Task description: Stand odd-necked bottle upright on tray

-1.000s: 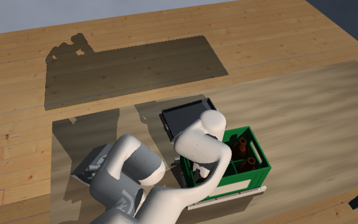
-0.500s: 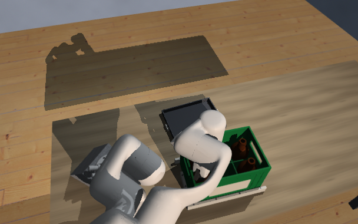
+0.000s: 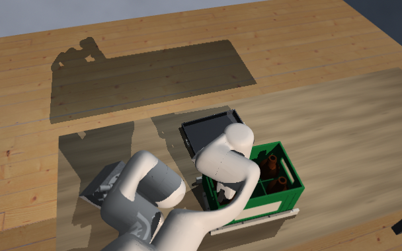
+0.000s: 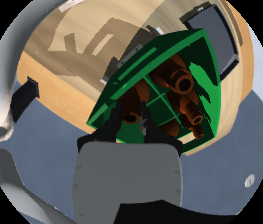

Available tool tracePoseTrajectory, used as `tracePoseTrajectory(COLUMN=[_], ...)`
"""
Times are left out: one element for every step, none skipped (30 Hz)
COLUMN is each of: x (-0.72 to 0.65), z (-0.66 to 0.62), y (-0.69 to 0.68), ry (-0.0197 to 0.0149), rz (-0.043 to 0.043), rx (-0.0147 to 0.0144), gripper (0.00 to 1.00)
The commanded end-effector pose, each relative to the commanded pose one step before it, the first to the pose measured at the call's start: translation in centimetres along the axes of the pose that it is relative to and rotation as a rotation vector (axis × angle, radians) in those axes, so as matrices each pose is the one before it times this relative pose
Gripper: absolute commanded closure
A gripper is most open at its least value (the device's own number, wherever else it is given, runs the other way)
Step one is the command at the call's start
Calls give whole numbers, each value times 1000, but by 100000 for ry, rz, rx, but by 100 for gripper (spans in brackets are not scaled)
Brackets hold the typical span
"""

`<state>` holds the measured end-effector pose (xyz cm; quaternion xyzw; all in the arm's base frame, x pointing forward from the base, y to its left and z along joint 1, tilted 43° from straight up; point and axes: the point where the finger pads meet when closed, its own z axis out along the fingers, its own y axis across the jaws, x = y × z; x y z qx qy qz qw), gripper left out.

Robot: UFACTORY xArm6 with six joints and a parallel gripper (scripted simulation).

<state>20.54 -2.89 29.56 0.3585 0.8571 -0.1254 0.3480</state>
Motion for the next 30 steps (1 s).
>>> tracePoseTrajectory(x=[-39, 0, 0, 0, 0, 0, 0, 0, 0, 0, 0, 0, 0, 0, 0, 0, 0, 0, 0, 0, 0, 0, 0, 0, 0, 0, 0, 0, 0, 0], z=[-46, 0, 0, 0, 0, 0, 0, 0, 0, 0, 0, 0, 0, 0, 0, 0, 0, 0, 0, 0, 0, 0, 0, 0, 0, 0, 0, 0, 0, 0], y=[15, 0, 0, 0, 0, 0, 0, 0, 0, 0, 0, 0, 0, 0, 0, 0, 0, 0, 0, 0, 0, 0, 0, 0, 0, 0, 0, 0, 0, 0], ry=[1, 0, 0, 0, 0, 0, 0, 0, 0, 0, 0, 0, 0, 0, 0, 0, 0, 0, 0, 0, 0, 0, 0, 0, 0, 0, 0, 0, 0, 0], rz=[97, 0, 0, 0, 0, 0, 0, 0, 0, 0, 0, 0, 0, 0, 0, 0, 0, 0, 0, 0, 0, 0, 0, 0, 0, 0, 0, 0, 0, 0], rx=[-108, 0, 0, 0, 0, 0, 0, 0, 0, 0, 0, 0, 0, 0, 0, 0, 0, 0, 0, 0, 0, 0, 0, 0, 0, 0, 0, 0, 0, 0], gripper=[100, 100, 100, 100, 100, 100, 100, 100, 100, 100, 100, 100, 35, 35, 35, 35, 35, 35, 35, 35, 35, 35, 35, 35, 35, 35, 35, 35, 35, 35])
